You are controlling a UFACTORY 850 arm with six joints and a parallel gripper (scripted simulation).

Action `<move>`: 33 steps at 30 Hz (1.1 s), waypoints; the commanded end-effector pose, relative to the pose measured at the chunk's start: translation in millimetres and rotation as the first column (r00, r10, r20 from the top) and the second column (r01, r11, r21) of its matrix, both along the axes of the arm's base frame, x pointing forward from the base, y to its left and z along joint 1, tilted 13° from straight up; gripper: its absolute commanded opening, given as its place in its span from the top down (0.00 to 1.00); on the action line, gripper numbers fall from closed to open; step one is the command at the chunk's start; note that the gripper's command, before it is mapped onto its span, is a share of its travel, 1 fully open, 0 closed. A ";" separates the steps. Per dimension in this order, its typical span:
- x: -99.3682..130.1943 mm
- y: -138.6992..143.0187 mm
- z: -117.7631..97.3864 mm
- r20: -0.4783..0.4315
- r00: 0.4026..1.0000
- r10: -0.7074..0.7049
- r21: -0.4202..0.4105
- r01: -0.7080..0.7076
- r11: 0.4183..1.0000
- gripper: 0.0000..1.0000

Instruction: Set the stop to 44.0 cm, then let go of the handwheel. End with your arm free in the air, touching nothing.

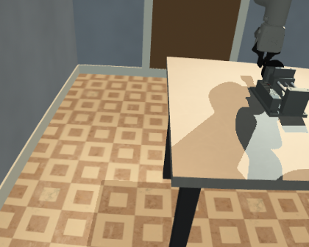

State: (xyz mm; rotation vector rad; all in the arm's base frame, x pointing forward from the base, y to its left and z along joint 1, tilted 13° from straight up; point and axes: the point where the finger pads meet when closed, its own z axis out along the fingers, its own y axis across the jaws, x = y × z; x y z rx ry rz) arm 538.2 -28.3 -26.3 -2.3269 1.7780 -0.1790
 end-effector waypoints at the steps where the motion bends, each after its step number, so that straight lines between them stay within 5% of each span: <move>1: -13.6 -4.4 8.8 -0.006 1.000 0.000 0.000 0.000 1.000 0.94; 33: -54.2 -14.9 -9.8 -0.006 1.000 0.000 0.000 0.000 1.000 0.94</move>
